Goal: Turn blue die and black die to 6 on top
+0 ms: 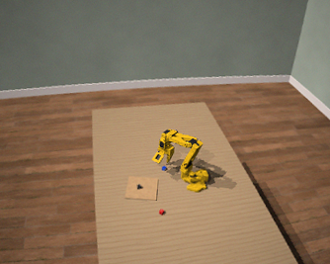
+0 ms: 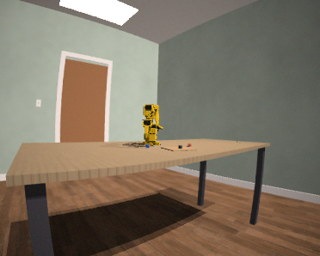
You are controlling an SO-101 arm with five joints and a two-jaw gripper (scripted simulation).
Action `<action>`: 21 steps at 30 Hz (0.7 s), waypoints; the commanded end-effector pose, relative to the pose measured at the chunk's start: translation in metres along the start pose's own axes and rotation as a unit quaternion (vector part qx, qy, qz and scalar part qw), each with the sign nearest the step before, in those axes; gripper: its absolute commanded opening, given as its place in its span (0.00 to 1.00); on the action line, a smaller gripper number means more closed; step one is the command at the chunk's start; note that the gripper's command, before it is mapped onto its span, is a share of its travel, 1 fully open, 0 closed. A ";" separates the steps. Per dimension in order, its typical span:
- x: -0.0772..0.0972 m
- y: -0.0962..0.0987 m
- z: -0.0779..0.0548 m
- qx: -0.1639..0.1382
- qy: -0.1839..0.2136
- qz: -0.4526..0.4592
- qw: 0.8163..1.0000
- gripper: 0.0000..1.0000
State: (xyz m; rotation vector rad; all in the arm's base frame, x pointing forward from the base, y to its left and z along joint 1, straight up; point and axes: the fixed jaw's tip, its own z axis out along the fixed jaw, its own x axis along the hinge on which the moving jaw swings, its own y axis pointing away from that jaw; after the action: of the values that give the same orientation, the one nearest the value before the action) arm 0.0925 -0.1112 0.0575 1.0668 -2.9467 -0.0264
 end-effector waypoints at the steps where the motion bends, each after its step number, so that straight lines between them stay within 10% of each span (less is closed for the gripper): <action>1: 0.001 -0.007 -0.009 0.030 -0.001 -0.001 1.000 0.27; 21: 0.001 -0.008 -0.011 0.039 -0.001 -0.001 0.999 0.27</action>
State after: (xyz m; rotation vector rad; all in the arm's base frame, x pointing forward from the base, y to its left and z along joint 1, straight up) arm 0.0927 -0.1115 0.0584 1.0673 -2.9482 -0.0196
